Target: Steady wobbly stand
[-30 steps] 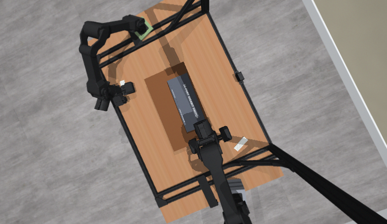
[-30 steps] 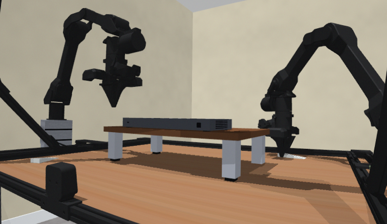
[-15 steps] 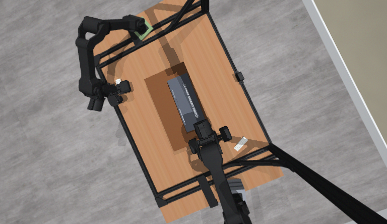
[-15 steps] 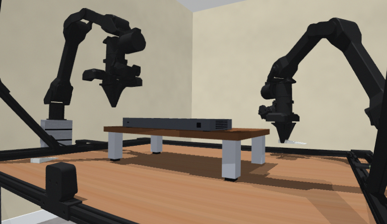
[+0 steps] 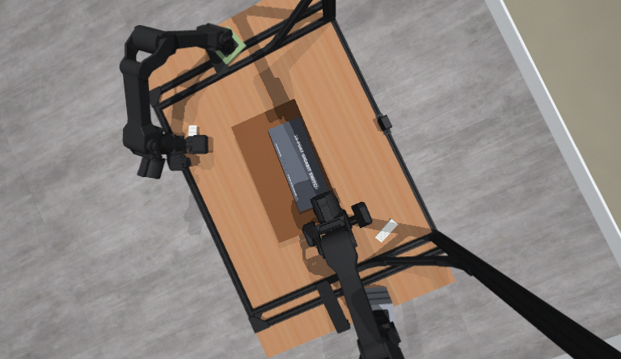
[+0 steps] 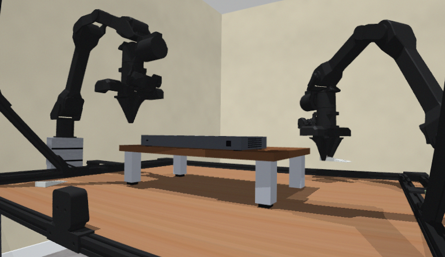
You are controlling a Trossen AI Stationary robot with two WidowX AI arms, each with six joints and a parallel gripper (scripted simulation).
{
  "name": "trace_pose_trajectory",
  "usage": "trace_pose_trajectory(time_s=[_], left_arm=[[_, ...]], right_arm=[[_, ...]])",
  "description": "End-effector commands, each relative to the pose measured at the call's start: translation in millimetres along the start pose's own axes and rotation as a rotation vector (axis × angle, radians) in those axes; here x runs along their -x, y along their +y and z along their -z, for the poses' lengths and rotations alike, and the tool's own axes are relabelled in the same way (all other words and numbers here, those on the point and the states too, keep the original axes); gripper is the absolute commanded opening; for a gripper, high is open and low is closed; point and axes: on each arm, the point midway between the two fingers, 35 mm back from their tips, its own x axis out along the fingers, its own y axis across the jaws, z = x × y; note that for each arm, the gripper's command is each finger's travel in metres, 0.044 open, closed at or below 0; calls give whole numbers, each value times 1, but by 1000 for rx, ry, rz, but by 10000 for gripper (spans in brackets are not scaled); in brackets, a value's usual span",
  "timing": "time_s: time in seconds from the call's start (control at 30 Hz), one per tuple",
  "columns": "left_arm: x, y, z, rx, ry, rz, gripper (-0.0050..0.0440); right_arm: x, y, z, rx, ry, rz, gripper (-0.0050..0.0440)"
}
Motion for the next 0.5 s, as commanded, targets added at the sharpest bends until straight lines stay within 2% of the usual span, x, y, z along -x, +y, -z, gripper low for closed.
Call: trace_pose_trajectory(time_s=[0.0,0.37,0.4,0.47], left_arm=[[0,0,0,0,0,0,0],[0,0,0,0,0,0,0],[0,0,0,0,0,0,0],[0,0,0,0,0,0,0]], right_arm=[[3,-1,-2,-219,-7,7,0],[3,-1,-2,-219,-7,7,0],[3,-1,-2,-490,-6,4,0],[3,-1,-2,-593,-7,4,0]])
